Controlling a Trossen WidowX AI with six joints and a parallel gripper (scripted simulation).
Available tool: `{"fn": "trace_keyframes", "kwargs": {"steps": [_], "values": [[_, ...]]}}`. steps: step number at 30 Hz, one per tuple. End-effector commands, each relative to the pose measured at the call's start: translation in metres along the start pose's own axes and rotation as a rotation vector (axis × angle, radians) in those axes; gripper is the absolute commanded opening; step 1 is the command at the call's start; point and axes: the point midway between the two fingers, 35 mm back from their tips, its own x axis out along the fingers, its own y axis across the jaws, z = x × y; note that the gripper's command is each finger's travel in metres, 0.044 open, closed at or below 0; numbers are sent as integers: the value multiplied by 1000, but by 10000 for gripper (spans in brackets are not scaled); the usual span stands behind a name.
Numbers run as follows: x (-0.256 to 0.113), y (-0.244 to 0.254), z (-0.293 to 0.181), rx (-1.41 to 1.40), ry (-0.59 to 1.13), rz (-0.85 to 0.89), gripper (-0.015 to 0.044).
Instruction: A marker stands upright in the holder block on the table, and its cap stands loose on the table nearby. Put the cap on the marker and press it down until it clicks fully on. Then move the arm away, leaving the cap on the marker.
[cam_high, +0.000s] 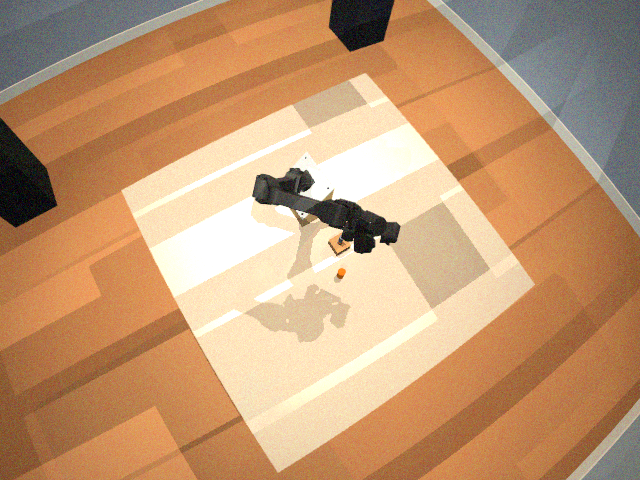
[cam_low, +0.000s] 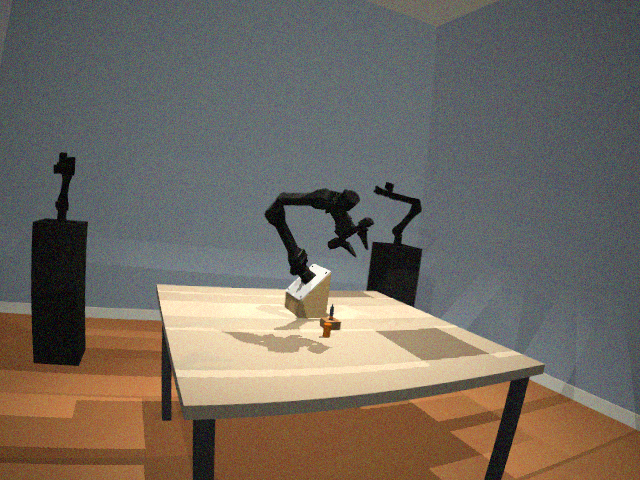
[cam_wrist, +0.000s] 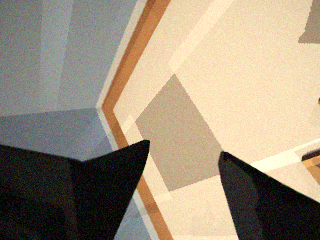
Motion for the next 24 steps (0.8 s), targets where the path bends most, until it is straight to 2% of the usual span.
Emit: {"fn": "trace_keyframes", "kwargs": {"steps": [1, 6, 11, 15, 19, 24], "values": [[48, -48, 16, 49, -31, -209, 246], [94, -115, 30, 92, -53, -457, 246], [120, -179, 35, 113, -56, -662, 246], [120, -181, 35, 113, -56, -669, 246], [146, -201, 38, 113, -57, -670, 246], [149, -203, 38, 113, -57, -670, 246]]}}
